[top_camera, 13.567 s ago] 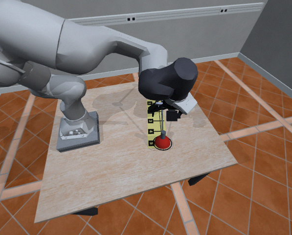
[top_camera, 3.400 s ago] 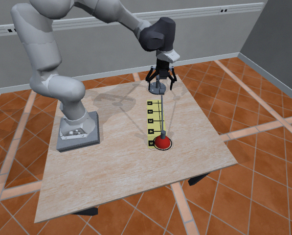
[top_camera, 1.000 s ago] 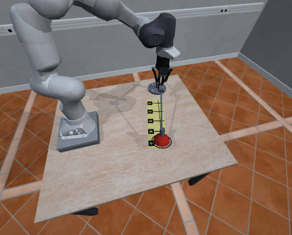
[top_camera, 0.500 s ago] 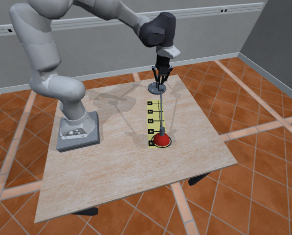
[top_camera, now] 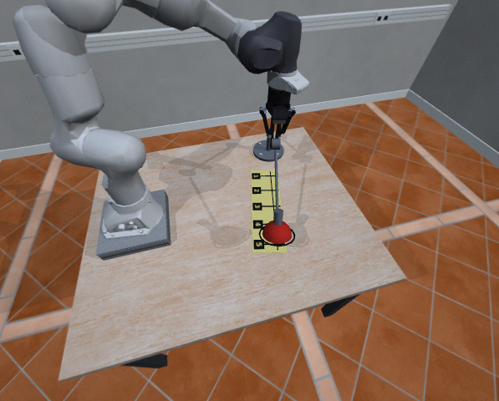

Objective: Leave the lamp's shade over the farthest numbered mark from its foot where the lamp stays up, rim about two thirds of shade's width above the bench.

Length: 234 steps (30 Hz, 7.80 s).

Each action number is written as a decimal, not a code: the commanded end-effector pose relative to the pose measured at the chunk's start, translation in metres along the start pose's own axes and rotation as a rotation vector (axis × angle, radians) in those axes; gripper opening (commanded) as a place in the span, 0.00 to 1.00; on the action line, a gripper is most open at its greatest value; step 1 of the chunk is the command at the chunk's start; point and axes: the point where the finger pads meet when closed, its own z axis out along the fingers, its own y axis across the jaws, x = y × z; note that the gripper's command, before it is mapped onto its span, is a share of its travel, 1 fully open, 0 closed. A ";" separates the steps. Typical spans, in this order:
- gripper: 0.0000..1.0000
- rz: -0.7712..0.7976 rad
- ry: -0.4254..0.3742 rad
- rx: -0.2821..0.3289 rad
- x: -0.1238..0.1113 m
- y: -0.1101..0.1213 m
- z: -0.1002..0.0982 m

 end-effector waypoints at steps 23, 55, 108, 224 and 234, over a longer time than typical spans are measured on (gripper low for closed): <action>0.10 -0.007 -0.015 0.012 -0.015 -0.004 -0.024; 0.10 -0.007 -0.015 0.012 -0.027 -0.003 -0.040; 1.00 0.007 0.005 -0.002 -0.025 0.001 -0.075; 1.00 0.036 -0.043 0.018 0.225 0.009 -0.148; 1.00 0.049 -0.047 0.020 0.259 0.012 -0.147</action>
